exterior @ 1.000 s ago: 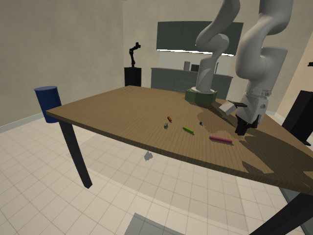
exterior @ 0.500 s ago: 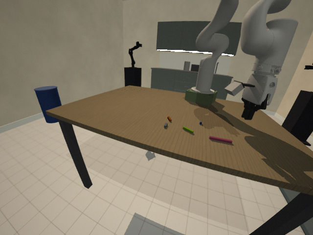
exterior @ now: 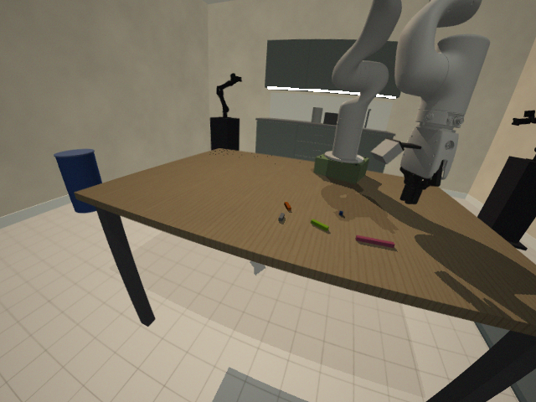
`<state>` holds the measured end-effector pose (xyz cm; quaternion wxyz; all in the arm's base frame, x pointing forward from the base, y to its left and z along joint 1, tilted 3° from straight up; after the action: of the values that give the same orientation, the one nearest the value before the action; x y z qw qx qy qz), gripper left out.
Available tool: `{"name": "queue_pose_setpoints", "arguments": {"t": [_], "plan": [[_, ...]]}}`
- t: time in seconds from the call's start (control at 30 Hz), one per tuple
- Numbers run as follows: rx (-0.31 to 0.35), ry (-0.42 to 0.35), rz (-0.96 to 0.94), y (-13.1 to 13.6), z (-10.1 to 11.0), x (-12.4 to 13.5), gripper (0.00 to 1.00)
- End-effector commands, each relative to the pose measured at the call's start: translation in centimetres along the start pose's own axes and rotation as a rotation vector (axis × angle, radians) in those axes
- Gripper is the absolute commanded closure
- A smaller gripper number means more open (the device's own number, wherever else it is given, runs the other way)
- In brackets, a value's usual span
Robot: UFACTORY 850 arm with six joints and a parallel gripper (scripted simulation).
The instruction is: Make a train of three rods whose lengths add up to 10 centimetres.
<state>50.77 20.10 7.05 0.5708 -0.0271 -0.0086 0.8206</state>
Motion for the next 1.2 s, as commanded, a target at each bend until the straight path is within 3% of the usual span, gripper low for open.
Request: {"name": "queue_pose_setpoints", "arguments": {"t": [0.0, 0.1, 0.13, 0.6, 1.17], "plan": [[-0.002, -0.005, 0.048, 1.2, 0.1, -4.0, 0.96], [-0.002, -0.005, 0.060, 1.6, 0.0, -4.9, 0.96], [-0.002, -0.005, 0.090, 2.6, 0.0, -7.1, 0.96], [-0.003, -0.002, 0.243, 9.3, 0.0, -17.4, 0.96], [-0.003, -0.002, 0.250, 9.6, 0.0, -17.8, 0.96]]}}
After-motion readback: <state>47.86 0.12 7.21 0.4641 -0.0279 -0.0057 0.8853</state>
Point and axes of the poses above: the point where the finger pads meet when closed, its own z axis back along the fingers, its own y axis across the jaws, x = y × z, the point moved 1 cm from there along z, back along the fingers, and after that the axes turned 9 degrees about -z, right-handed, at the moved point
